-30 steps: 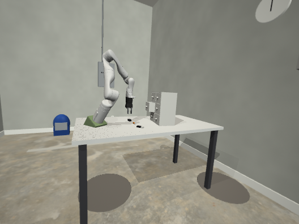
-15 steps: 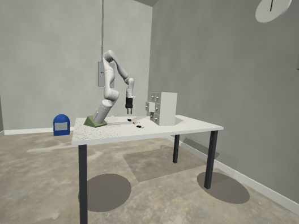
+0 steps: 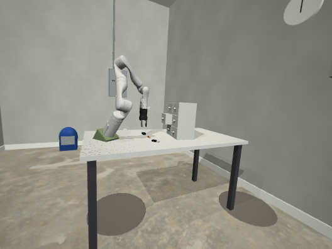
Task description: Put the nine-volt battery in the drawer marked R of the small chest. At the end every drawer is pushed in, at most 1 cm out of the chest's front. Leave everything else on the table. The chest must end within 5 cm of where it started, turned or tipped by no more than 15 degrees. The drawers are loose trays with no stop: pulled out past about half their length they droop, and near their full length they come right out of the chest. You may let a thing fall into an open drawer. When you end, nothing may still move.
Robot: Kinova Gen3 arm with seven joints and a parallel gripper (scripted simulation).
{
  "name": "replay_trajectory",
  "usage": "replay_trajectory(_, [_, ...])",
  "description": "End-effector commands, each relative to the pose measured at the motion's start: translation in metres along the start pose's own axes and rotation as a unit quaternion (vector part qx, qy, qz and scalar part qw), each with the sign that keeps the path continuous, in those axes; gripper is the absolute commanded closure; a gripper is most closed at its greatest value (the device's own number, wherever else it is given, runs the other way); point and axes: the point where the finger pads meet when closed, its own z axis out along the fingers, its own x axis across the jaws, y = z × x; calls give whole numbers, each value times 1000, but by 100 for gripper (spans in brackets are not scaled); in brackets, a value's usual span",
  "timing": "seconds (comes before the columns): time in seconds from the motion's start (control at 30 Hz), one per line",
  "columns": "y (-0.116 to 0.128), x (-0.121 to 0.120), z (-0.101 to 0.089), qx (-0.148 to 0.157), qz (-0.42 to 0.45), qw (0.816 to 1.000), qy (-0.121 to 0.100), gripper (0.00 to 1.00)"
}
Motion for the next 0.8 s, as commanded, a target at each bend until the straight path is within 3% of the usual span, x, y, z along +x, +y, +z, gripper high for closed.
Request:
replay_trajectory(0.0, [0,0,0,-1,0,1000,0,19])
replay_trajectory(0.43, [0,0,1,-1,0,1000,0,19])
replay_trajectory(0.77, [0,0,20,-1,0,1000,0,19])
